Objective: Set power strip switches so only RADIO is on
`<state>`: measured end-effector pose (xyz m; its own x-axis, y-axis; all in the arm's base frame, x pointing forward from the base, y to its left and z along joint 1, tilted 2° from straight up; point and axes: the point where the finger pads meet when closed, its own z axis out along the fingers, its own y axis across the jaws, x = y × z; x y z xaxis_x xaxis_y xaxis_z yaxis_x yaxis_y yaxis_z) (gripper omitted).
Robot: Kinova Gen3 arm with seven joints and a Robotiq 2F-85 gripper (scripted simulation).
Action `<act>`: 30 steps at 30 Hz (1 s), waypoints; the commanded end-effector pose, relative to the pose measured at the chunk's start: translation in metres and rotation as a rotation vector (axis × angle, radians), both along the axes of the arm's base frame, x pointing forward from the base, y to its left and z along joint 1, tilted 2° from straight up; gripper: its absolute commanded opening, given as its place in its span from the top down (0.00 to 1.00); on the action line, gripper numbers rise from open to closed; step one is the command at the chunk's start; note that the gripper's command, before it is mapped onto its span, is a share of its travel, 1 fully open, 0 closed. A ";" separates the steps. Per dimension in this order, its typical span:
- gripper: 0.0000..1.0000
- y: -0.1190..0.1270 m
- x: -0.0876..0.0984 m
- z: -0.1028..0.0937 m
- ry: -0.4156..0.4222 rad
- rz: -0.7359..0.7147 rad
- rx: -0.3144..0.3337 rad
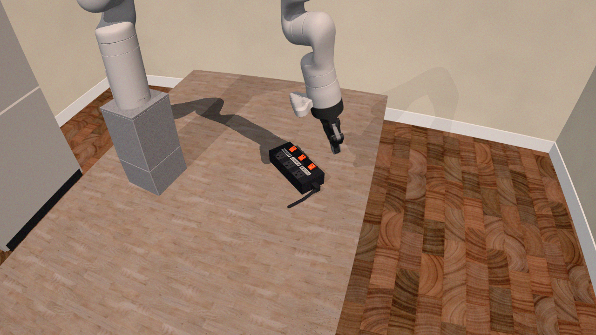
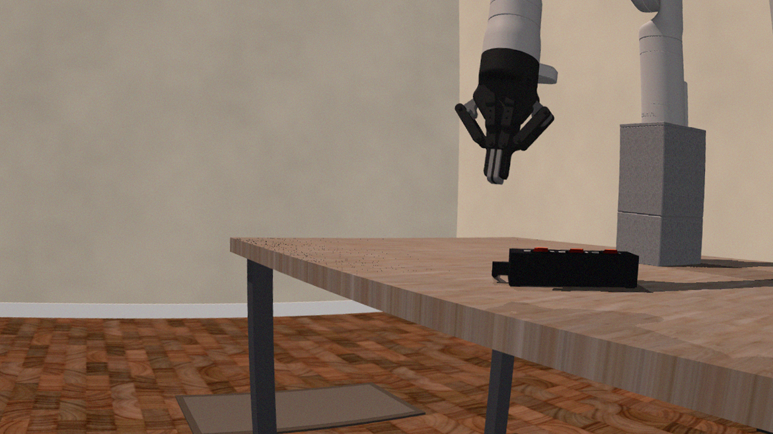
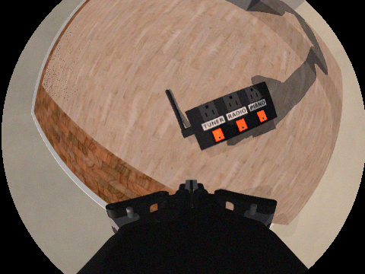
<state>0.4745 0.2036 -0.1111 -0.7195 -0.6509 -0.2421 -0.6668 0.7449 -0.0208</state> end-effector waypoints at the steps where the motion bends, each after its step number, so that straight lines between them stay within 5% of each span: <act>1: 1.00 0.010 -0.009 -0.002 0.011 -0.017 0.016; 30: 1.00 0.032 -0.025 -0.005 0.028 -0.027 0.042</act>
<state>0.4535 0.2318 -0.1147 -0.7362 -0.6303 -0.2464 -0.6539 0.7563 0.0188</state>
